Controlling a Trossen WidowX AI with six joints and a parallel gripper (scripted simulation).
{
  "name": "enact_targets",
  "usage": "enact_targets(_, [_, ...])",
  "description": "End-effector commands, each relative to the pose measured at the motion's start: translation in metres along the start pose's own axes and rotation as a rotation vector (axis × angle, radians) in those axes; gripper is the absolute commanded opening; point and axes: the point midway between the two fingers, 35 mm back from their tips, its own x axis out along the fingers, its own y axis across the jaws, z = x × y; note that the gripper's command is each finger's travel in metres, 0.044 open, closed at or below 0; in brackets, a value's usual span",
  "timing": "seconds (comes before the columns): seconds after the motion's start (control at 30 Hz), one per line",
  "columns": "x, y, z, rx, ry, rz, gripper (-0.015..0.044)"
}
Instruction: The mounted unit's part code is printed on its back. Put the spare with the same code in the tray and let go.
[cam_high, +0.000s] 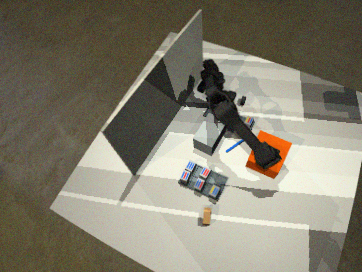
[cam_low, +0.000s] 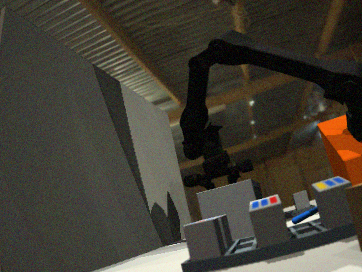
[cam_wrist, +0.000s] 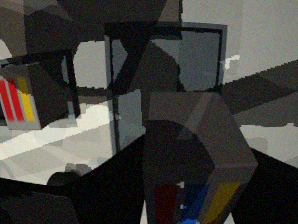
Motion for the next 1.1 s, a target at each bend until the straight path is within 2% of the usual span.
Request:
enact_targets(0.0, [0.006, 0.002, 0.001, 0.009, -0.006, 0.000, 0.0000])
enact_targets(1.07, [0.038, 0.006, 0.004, 0.009, -0.010, 0.000, 0.0000])
